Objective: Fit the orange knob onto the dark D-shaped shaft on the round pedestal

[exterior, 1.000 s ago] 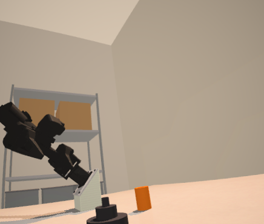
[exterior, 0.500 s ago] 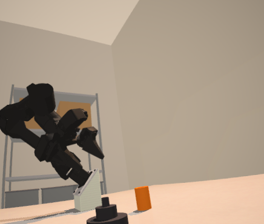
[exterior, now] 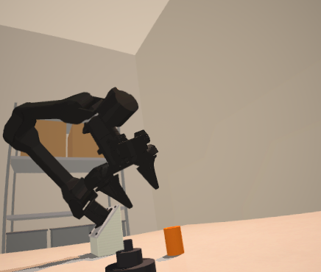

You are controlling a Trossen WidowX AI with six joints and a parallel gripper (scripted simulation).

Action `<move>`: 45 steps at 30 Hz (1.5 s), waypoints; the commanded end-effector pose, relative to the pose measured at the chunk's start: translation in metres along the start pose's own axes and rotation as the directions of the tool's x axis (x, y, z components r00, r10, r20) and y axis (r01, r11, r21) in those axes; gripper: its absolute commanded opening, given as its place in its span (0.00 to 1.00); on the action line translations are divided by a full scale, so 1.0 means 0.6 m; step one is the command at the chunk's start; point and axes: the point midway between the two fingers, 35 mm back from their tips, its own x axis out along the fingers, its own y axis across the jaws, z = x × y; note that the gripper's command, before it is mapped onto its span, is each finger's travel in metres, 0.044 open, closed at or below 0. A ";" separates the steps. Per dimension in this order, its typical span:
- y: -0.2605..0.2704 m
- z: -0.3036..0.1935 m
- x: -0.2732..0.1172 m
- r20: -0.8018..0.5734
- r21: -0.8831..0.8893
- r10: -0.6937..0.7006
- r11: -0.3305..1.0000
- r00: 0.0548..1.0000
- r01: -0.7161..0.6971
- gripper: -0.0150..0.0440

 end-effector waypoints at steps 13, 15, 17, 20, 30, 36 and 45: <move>0.143 -0.009 0.068 -0.192 0.292 -0.397 0.850 0.897 0.438 1.00; 0.143 -0.009 0.068 -0.192 0.292 -0.397 0.850 0.897 0.438 1.00; 0.143 -0.009 0.068 -0.192 0.292 -0.397 0.850 0.897 0.438 1.00; 0.143 -0.009 0.068 -0.192 0.292 -0.397 0.850 0.897 0.438 1.00; 0.118 -0.021 0.120 -0.192 0.292 -0.398 0.849 0.897 0.440 1.00; 0.108 -0.027 0.140 -0.192 0.292 -0.399 0.849 0.897 0.440 1.00; 0.102 -0.028 0.153 -0.192 0.292 -0.399 0.849 0.897 0.440 1.00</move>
